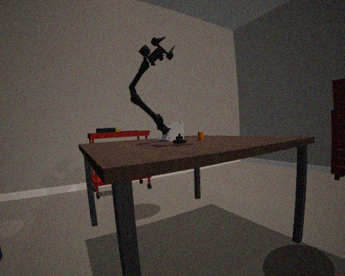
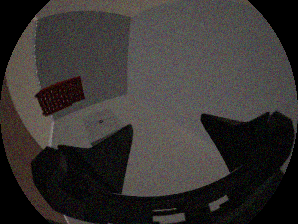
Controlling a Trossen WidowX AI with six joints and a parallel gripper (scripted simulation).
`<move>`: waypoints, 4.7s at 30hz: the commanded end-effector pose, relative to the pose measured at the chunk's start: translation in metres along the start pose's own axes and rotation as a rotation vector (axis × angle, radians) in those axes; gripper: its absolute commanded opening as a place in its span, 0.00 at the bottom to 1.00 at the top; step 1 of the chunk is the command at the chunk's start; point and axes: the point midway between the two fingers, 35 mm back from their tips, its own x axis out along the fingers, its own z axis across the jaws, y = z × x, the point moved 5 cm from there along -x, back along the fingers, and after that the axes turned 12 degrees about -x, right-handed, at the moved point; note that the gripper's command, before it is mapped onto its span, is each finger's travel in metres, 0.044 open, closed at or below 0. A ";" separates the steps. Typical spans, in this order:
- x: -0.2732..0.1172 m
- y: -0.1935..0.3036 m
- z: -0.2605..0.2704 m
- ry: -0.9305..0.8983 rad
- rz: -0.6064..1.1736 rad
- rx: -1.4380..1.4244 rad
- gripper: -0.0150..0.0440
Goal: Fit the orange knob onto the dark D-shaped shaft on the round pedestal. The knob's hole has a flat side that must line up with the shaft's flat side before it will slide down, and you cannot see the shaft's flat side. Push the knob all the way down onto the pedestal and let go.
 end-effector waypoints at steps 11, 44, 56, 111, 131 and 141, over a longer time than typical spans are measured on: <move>0.039 -0.014 0.196 -0.648 0.302 0.948 1.00; -0.140 -0.107 0.476 -0.994 2.607 1.173 1.00; -0.165 -0.112 0.501 -0.993 2.608 1.172 1.00; -0.222 -0.121 0.558 -0.991 2.609 1.167 0.73; -0.183 -0.110 0.529 -0.993 2.604 1.177 0.25; -0.140 -0.102 0.484 -0.994 2.604 1.178 0.25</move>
